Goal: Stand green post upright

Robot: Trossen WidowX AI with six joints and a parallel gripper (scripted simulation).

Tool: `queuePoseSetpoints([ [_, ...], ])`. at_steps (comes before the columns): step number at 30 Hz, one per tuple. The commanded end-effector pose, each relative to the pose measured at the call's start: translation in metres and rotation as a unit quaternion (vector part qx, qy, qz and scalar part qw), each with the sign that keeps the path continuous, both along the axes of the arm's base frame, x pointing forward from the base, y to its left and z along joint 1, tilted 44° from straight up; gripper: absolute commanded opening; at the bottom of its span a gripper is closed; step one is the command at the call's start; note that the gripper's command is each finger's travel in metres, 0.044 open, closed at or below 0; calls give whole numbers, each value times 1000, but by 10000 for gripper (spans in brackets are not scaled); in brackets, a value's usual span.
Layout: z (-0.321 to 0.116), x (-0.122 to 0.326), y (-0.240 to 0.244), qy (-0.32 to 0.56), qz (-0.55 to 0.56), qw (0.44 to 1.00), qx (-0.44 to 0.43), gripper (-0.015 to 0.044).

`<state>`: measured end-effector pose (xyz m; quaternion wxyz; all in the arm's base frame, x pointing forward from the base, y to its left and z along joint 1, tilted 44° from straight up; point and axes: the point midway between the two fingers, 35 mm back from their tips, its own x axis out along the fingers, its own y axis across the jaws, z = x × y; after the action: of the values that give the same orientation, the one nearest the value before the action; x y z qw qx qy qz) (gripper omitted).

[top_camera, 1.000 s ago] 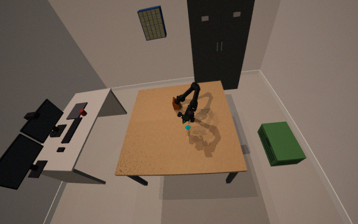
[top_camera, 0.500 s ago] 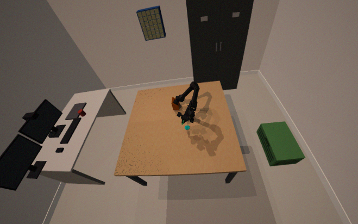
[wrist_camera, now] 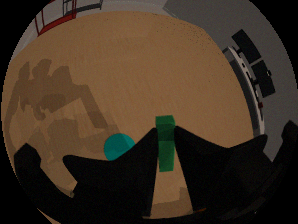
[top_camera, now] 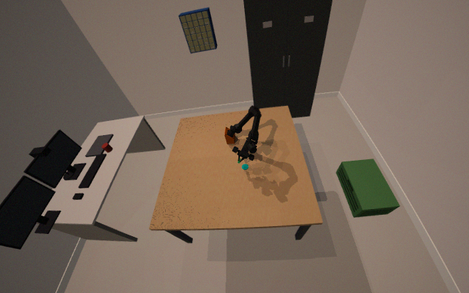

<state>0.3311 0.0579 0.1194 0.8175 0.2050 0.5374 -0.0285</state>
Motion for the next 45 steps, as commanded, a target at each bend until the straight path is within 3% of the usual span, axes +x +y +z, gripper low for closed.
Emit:
queuePoseSetpoints([
  [1, 1, 0, 0, -14, -9, 1000, -7, 23],
  [45, 10, 0, 4, -140, -84, 986, -38, 23],
])
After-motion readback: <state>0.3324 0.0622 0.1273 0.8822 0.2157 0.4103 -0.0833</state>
